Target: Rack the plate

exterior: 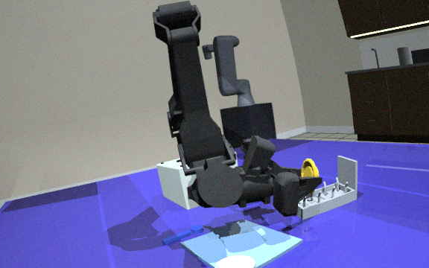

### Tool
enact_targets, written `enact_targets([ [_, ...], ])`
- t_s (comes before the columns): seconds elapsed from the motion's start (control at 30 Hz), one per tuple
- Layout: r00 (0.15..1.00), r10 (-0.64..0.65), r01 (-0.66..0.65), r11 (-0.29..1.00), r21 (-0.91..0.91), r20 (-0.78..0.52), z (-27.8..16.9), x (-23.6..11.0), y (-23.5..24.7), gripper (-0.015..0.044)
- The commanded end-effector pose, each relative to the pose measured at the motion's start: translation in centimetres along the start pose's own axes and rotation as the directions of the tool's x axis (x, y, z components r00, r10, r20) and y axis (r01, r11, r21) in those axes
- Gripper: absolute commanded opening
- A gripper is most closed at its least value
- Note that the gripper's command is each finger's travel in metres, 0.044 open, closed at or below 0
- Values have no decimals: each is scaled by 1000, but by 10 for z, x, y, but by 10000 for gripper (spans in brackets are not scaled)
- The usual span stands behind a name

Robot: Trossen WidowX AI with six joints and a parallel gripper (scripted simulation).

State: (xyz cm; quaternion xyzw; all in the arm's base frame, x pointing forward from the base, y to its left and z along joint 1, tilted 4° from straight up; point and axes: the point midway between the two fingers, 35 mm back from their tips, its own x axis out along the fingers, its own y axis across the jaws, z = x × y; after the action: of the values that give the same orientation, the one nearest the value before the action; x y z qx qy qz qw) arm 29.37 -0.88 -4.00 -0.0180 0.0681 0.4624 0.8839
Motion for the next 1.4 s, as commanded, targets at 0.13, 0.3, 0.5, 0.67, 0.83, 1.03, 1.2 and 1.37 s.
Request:
enact_targets([
  [0.13,1000,0,0,1000,5,-1,-18,2,1,0],
  [0.3,1000,1,-1,1000,16,-2,-15,2,2,0],
  [0.5,1000,1,-1,1000,16,-2,-15,2,2,0],
  [0.67,1000,0,0,1000,13,-2,-16,2,2,131],
  [0.83,1000,0,0,1000,13,-2,-16,2,2,263],
  [1.03,1000,0,0,1000,13,-2,-16,2,2,400],
  [1.2,1000,0,0,1000,12,-2,-14,2,1,400],
  [1.37,1000,2,-2,1000,6,0,29,-2,-6,400],
])
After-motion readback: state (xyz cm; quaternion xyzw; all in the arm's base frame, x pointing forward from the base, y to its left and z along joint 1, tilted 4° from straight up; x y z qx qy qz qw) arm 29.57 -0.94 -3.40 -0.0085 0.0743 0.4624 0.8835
